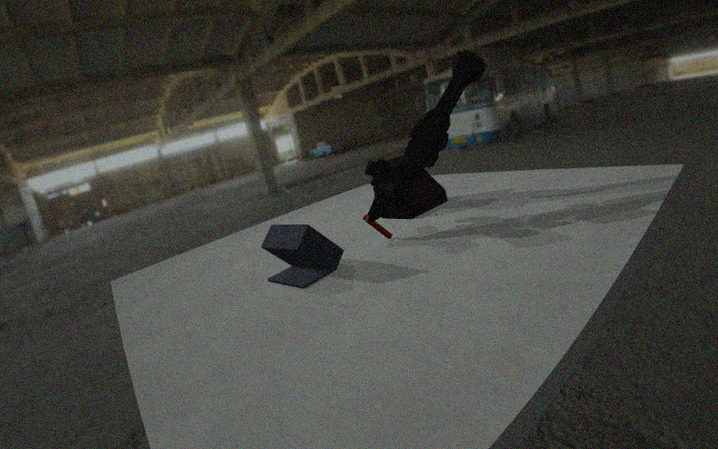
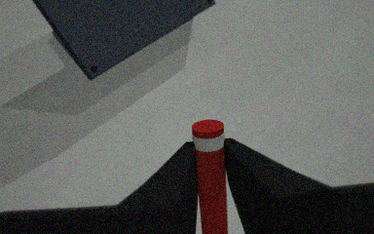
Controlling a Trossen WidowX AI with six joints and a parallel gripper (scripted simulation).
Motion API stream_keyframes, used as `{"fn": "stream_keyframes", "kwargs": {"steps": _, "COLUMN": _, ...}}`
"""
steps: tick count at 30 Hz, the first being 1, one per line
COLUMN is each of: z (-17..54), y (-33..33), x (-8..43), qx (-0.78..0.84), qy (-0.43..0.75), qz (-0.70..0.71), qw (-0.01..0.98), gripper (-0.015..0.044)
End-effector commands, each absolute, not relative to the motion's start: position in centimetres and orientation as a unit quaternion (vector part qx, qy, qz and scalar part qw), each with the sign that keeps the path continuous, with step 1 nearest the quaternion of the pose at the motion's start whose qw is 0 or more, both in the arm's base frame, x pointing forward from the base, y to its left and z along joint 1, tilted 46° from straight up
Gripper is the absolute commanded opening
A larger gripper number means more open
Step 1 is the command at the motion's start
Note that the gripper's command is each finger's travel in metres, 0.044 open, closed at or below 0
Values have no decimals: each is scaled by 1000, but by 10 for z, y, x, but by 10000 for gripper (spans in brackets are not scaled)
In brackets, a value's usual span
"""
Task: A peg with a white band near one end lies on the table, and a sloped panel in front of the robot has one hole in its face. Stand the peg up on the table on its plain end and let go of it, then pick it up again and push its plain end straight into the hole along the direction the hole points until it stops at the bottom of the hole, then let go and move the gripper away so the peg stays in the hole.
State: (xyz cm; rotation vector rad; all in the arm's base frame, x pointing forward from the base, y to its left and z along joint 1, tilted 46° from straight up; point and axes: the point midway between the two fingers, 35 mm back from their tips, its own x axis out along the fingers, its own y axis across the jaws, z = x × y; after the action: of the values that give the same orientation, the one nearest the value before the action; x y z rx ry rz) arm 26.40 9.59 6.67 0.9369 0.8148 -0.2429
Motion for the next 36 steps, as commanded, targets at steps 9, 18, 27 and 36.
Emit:
{"fn": "stream_keyframes", "kwargs": {"steps": 9, "z": 70, "y": 97, "x": 257, "qx": 435, "qy": 336, "qz": -137, "qw": 824, "gripper": 51}}
{"fn": "stream_keyframes", "kwargs": {"steps": 18, "z": 73, "y": 99, "x": 251, "qx": 429, "qy": 303, "qz": -154, "qw": 837, "gripper": 51}}
{"fn": "stream_keyframes", "kwargs": {"steps": 27, "z": 74, "y": 102, "x": 246, "qx": 423, "qy": 271, "qz": -171, "qw": 847, "gripper": 51}}
{"fn": "stream_keyframes", "kwargs": {"steps": 36, "z": 76, "y": 104, "x": 241, "qx": 417, "qy": 238, "qz": -188, "qw": 857, "gripper": 51}}
